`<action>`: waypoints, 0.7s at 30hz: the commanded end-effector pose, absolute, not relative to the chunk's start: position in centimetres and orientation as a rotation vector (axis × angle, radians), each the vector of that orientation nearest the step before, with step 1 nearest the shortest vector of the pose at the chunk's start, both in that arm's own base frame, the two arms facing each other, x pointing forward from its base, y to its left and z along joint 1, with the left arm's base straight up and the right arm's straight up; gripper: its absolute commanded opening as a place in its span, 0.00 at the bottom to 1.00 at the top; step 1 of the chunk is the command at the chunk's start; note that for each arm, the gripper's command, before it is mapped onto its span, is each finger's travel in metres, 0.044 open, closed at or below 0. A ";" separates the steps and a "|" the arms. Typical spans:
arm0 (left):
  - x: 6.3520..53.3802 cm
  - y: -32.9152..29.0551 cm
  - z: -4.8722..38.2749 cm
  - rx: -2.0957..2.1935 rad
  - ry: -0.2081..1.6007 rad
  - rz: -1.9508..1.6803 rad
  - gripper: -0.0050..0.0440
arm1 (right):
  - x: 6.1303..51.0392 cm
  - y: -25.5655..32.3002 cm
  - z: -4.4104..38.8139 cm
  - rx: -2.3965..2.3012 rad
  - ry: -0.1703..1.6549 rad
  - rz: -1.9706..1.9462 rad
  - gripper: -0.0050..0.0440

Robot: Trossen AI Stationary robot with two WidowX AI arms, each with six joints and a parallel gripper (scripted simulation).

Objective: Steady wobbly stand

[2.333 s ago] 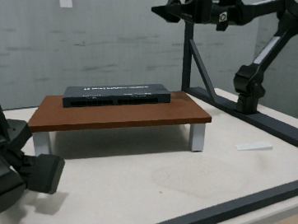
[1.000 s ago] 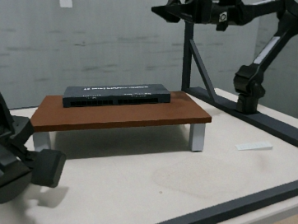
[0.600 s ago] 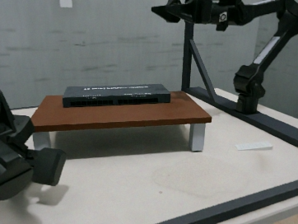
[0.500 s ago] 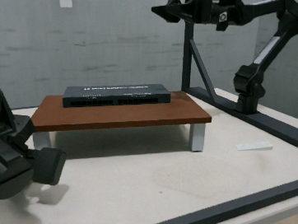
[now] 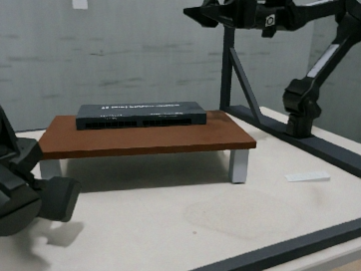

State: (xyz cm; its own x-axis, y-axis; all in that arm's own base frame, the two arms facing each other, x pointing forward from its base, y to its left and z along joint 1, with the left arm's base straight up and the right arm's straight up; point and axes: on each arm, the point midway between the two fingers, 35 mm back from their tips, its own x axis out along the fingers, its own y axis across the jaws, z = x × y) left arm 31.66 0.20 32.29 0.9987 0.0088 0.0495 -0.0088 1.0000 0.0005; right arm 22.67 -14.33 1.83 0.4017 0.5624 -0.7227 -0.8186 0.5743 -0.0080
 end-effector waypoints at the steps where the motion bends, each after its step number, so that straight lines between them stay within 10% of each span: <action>1: 31.2 0.2 34.2 0.006 -0.096 0.009 0.92 | 23.2 -13.9 2.7 -0.417 0.722 0.899 0.00; 21: 31.2 0.2 34.2 0.006 -0.096 0.009 0.92 | 22.8 -15.6 3.6 -0.453 0.731 0.876 0.00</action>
State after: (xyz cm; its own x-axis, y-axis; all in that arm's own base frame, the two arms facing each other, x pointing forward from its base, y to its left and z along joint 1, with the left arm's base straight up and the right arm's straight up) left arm 31.66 0.20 32.29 0.9987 0.0088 0.0495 -0.0088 1.0000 0.0005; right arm 22.51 -14.71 2.42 0.4027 0.5590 -0.7248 -0.8198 0.5725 -0.0140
